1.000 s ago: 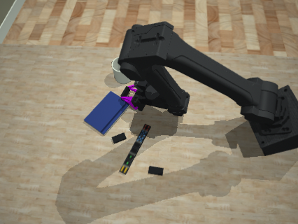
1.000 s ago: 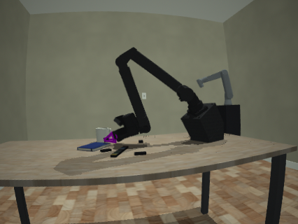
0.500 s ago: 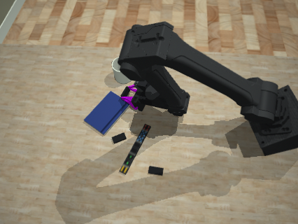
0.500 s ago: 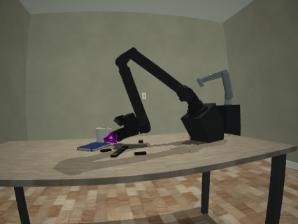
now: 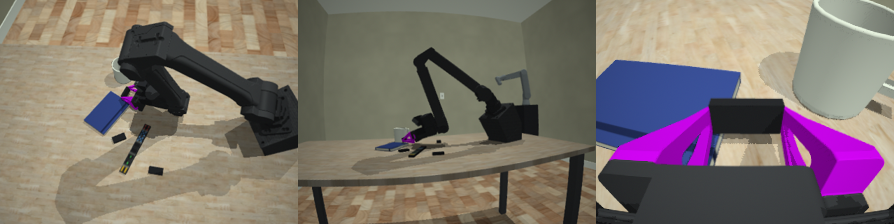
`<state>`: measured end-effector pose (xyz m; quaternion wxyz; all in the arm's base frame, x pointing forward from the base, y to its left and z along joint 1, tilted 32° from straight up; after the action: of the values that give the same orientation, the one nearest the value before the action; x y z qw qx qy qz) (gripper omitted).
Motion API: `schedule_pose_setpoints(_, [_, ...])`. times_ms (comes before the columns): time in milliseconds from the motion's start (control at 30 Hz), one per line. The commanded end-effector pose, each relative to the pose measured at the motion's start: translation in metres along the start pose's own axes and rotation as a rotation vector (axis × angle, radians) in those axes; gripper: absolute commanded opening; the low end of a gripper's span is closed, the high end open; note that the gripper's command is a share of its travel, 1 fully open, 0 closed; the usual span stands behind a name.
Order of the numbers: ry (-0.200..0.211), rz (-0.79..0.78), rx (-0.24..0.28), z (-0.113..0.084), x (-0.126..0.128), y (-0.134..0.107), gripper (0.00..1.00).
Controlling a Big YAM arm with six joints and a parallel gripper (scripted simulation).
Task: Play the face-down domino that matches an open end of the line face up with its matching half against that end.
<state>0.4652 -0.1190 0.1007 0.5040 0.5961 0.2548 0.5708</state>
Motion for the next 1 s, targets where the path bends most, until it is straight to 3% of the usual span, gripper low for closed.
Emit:
schedule_pose_setpoints(0, [0.024,-0.001,-0.05,0.0012,0.0024,-0.0001,0.48])
schedule_pose_setpoints(300, [0.03,-0.001,-0.061,0.0014,0.0029,-0.0009,0.48])
schedule_pose_setpoints(333, [0.004,0.0,-0.012,0.0004,0.0007,0.0021,0.48])
schedule_pose_setpoints(633, [0.03,-0.001,-0.06,0.0012,0.003,-0.0012,0.48])
schedule_pose_setpoints(867, [0.03,-0.001,-0.06,0.0012,0.003,-0.0012,0.48])
schedule_pose_setpoints(900, [0.0,0.0,-0.005,0.0002,0.0005,0.002,0.72])
schedule_pose_setpoints(967, [0.0,0.0,-0.005,0.0002,0.0005,0.002,0.72])
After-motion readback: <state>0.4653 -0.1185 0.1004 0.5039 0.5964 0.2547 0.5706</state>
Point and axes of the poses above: the point where the finger pads meet when closed, its own z axis out along the fingers, its own x axis across the jaws, y = z × x, the point moved 7 cm from there along -z, back along the fingers, and after that the axes turned 7 degrees about z, right-handed, at the moved point
